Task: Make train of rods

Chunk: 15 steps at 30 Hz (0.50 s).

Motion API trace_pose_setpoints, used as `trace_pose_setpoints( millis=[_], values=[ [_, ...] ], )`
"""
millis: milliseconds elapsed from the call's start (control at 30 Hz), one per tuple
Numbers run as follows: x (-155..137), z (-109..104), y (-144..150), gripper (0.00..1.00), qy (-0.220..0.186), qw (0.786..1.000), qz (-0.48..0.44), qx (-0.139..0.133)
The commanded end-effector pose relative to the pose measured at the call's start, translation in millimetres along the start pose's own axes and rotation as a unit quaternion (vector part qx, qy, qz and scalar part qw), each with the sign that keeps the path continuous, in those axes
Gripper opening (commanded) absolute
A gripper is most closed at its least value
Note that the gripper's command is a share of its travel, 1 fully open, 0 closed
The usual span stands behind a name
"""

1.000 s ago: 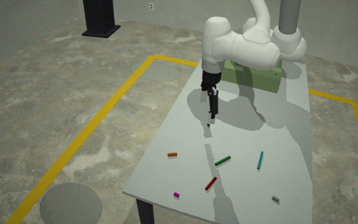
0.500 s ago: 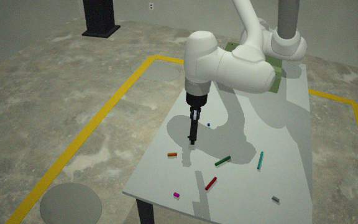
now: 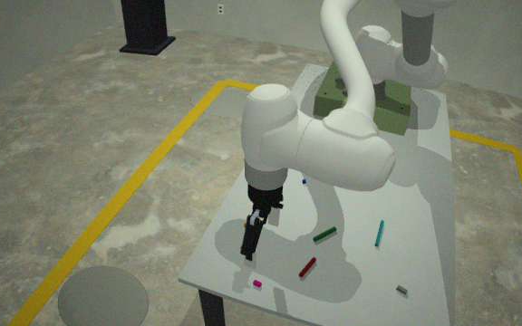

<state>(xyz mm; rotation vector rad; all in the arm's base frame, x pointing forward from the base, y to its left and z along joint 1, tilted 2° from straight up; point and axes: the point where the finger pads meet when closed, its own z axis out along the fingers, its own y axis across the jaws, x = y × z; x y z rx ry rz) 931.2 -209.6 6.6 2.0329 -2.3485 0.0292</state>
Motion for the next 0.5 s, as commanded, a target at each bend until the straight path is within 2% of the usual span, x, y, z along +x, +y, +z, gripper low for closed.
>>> trace_pose_setpoints(
  millis=[0,133,167,467],
  values=[
    [-5,9,-40,1.0,0.001,0.999,0.044,-0.004],
    [-7,12,-52,1.0,0.001,0.998,0.057,-0.004],
    [-7,12,-52,0.23,0.001,0.998,0.057,-0.004],
    [-7,12,-52,0.23,0.001,0.998,0.057,-0.004]
  ],
)
